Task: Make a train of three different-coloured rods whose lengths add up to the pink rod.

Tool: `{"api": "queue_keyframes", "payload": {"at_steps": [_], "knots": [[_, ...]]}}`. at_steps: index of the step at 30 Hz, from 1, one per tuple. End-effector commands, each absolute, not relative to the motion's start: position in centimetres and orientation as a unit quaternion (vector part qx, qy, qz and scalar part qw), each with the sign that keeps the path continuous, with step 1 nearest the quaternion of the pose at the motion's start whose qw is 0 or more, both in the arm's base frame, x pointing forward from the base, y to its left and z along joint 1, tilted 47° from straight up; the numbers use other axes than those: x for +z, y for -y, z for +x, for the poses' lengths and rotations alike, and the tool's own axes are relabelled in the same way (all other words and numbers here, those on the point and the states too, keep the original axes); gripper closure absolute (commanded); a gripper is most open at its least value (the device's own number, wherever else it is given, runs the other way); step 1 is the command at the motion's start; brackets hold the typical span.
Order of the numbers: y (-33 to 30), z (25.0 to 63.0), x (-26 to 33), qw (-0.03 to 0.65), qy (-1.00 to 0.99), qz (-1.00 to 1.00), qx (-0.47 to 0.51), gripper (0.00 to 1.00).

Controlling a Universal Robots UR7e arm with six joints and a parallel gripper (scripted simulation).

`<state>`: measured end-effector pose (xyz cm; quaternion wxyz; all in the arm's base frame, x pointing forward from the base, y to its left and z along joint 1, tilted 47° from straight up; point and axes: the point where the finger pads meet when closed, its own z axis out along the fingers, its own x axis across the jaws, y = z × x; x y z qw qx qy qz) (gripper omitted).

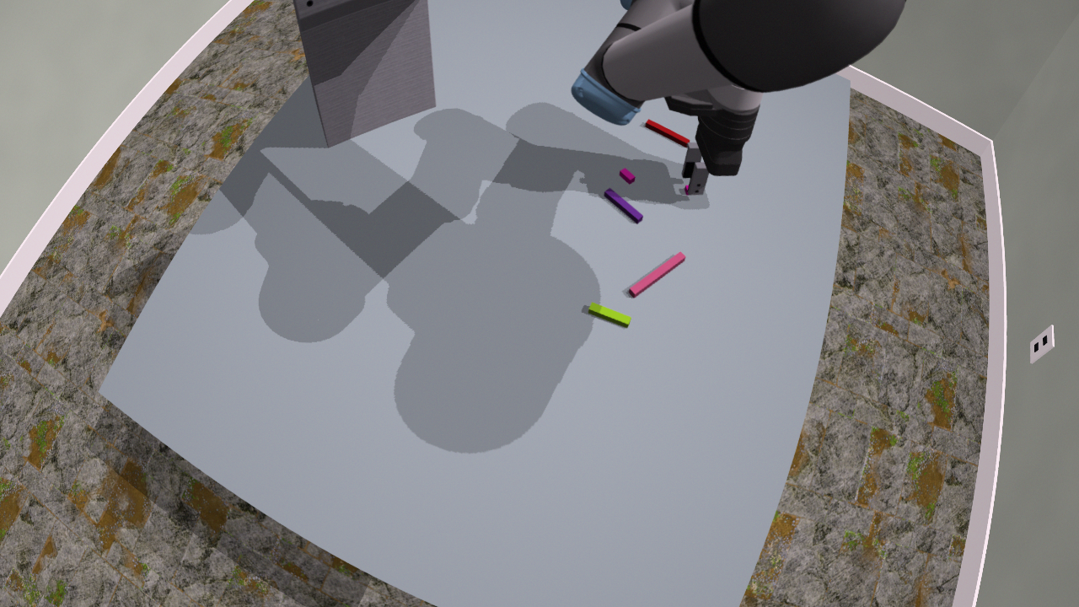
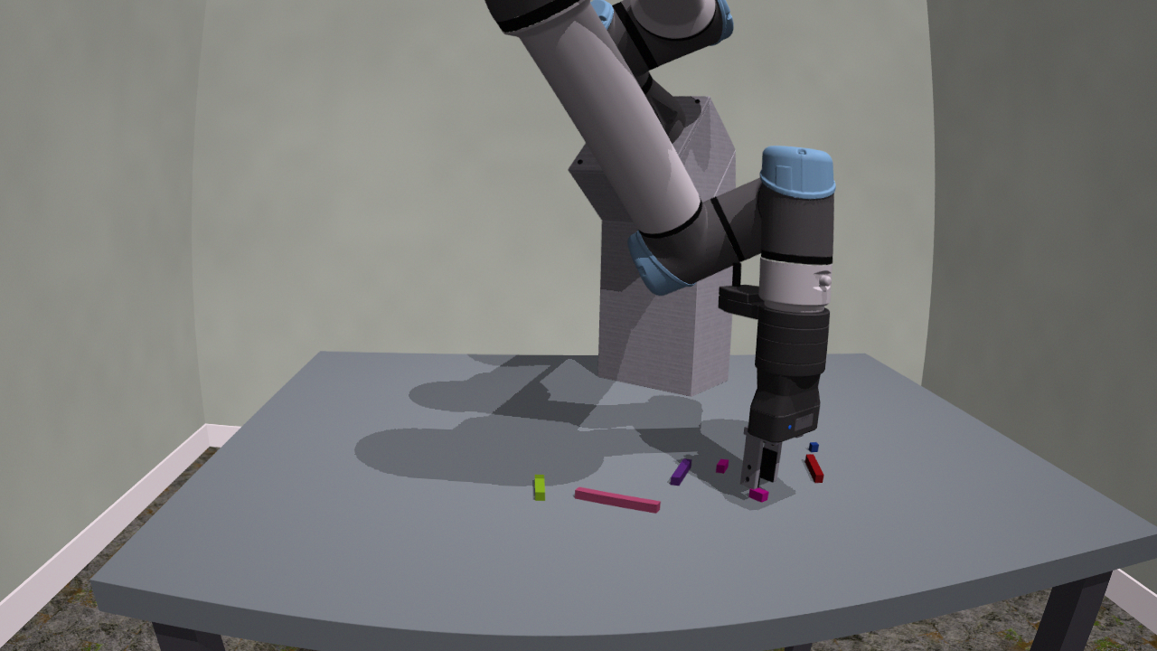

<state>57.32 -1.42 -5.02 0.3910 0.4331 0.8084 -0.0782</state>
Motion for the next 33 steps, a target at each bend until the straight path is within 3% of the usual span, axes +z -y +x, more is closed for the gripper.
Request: {"api": "queue_keyframes", "payload": {"at_steps": [1, 33], "knots": [[1.5, 57.4, -5.1, 0.391, -0.808, 0.433, -0.078, 0.46], [2.2, 58.3, -6.2, 0.391, -0.808, 0.433, -0.078, 0.46]]}}
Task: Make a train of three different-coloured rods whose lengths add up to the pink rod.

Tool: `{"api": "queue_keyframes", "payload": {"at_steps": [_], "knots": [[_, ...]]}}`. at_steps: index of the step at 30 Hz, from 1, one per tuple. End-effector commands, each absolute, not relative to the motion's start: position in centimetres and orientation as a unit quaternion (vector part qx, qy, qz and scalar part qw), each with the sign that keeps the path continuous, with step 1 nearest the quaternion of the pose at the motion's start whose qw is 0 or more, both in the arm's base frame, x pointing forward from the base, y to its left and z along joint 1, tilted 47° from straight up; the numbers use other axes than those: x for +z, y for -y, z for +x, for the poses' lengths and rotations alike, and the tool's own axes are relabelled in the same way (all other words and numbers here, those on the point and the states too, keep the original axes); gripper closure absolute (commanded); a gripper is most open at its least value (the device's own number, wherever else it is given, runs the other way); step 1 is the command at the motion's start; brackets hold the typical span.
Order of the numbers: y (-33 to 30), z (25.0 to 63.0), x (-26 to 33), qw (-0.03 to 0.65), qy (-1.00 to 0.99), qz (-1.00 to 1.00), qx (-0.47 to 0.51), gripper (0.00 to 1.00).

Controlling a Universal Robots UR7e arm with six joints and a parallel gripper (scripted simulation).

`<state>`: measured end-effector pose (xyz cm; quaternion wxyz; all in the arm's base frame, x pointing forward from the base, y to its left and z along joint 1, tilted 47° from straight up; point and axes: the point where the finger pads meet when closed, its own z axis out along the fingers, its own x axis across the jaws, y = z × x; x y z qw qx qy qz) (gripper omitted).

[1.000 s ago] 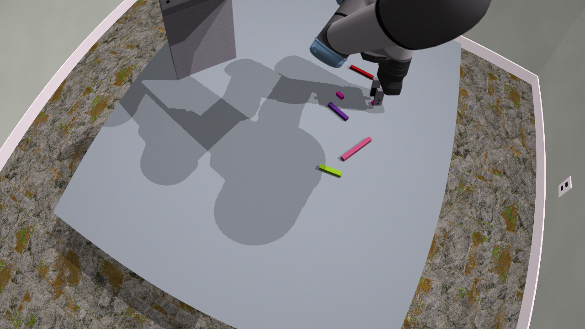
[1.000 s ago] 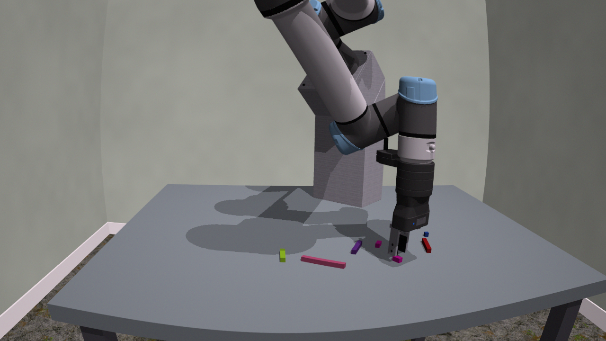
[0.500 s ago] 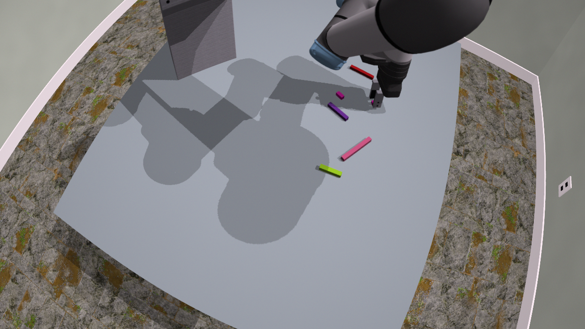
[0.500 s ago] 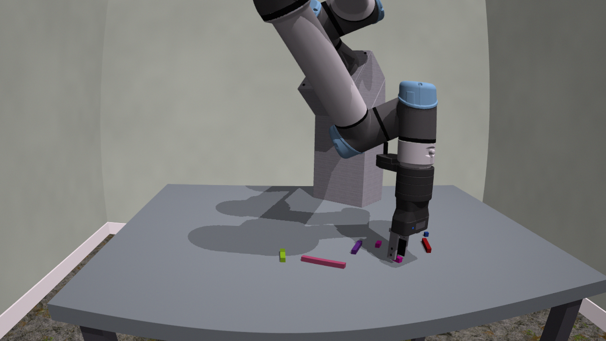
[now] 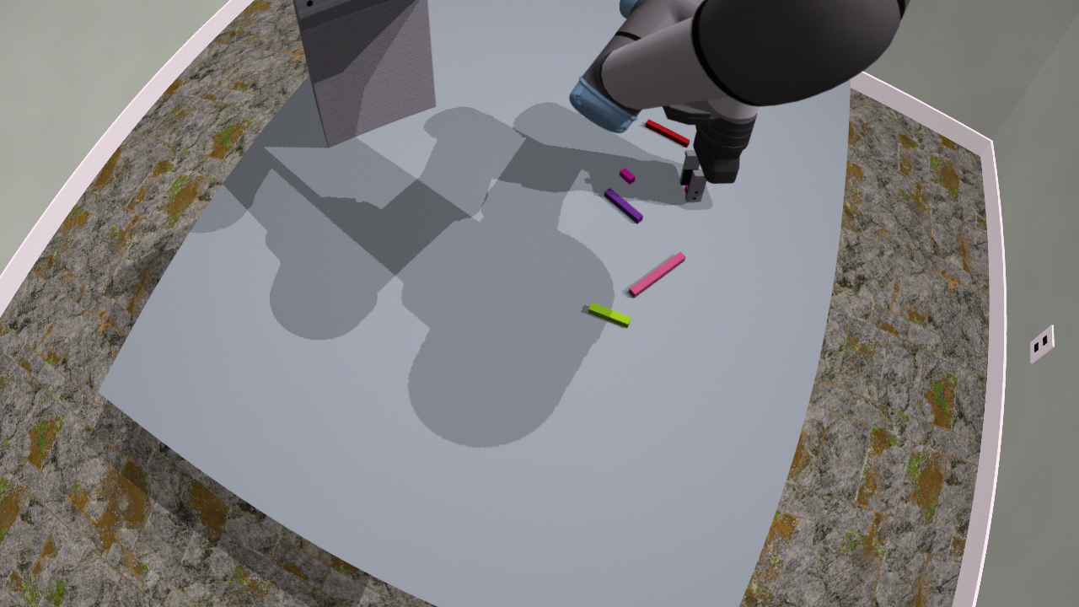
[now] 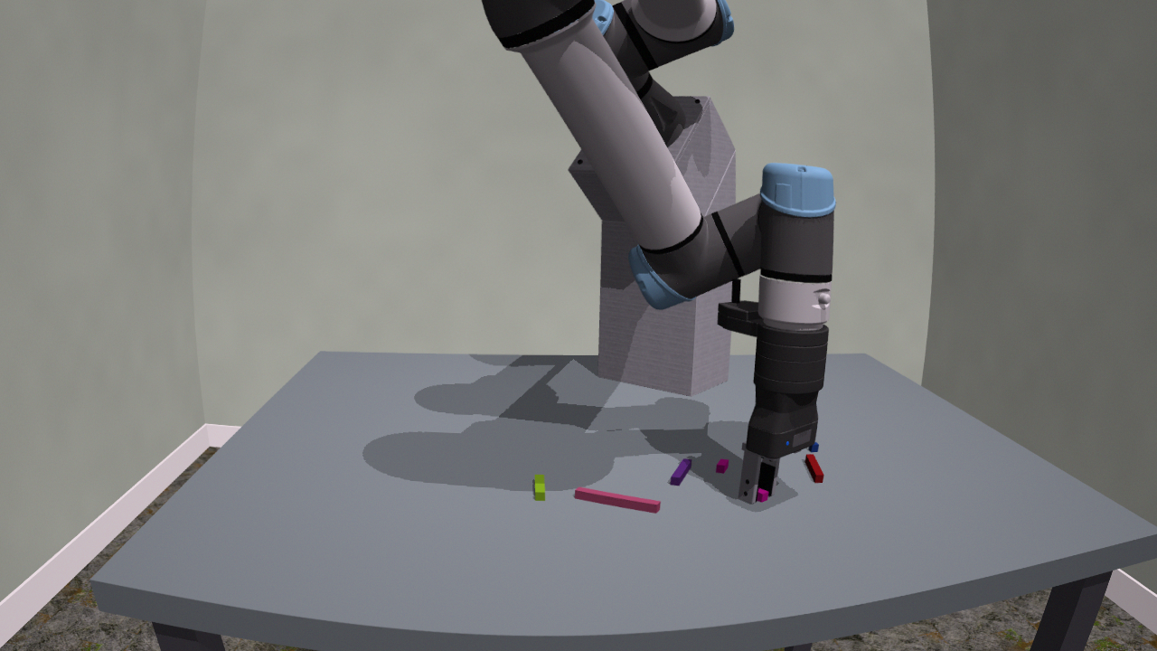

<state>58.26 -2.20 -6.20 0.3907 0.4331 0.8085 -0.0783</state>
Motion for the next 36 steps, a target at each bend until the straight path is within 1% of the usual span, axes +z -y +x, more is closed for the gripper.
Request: {"api": "queue_keyframes", "payload": {"at_steps": [1, 32, 33, 36], "knots": [[2.25, 58.34, -6.17, 0.391, -0.808, 0.433, -0.078, 0.46], [2.25, 58.34, -6.17, 0.391, -0.808, 0.433, -0.078, 0.46], [2.25, 58.34, -6.17, 0.391, -0.808, 0.433, -0.078, 0.76], [2.25, 58.34, -6.17, 0.391, -0.808, 0.433, -0.078, 0.76]]}}
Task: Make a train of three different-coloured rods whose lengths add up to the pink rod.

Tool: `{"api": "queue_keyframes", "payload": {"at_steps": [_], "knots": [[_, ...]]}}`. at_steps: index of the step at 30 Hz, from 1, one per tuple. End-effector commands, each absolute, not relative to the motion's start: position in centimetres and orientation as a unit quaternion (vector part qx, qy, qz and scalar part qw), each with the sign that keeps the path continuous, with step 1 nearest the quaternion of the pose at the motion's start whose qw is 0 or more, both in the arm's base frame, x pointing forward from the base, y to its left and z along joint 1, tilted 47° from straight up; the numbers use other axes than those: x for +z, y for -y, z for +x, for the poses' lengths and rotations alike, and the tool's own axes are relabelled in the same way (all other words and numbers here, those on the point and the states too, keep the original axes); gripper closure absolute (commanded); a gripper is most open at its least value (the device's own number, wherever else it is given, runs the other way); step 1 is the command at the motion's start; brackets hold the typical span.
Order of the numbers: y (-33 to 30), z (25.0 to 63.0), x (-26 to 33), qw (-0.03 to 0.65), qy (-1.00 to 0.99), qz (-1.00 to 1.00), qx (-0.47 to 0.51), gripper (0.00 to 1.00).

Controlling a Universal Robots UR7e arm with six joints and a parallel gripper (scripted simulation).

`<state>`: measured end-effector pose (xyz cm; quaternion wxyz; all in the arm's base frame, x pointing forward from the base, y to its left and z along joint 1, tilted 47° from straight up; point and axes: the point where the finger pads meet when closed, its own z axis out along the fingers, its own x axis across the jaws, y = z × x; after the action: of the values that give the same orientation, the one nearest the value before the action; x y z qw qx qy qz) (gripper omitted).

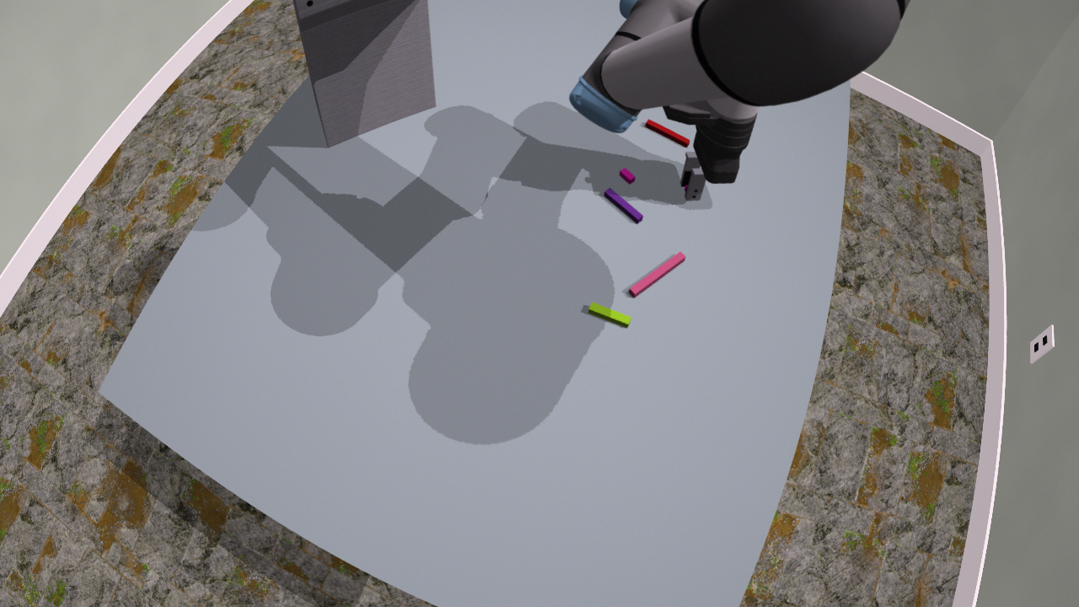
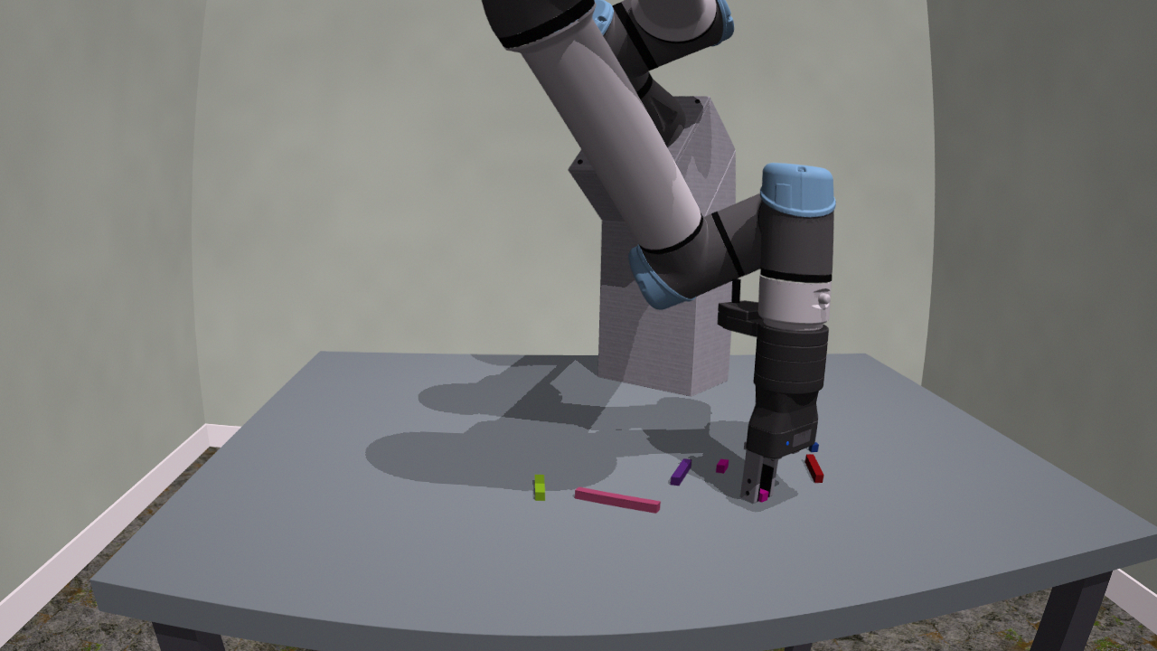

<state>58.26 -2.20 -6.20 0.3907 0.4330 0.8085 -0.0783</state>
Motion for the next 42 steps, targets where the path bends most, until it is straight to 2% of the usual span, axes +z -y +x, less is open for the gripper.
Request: {"api": "queue_keyframes", "payload": {"at_steps": [1, 32, 42], "knots": [[2.2, 58.3, -6.2, 0.391, -0.808, 0.433, -0.078, 0.76], [2.2, 58.3, -6.1, 0.391, -0.808, 0.433, -0.078, 0.76], [1.1, 56.9, -4.6, 0.391, -0.809, 0.433, -0.078, 0.76]]}}
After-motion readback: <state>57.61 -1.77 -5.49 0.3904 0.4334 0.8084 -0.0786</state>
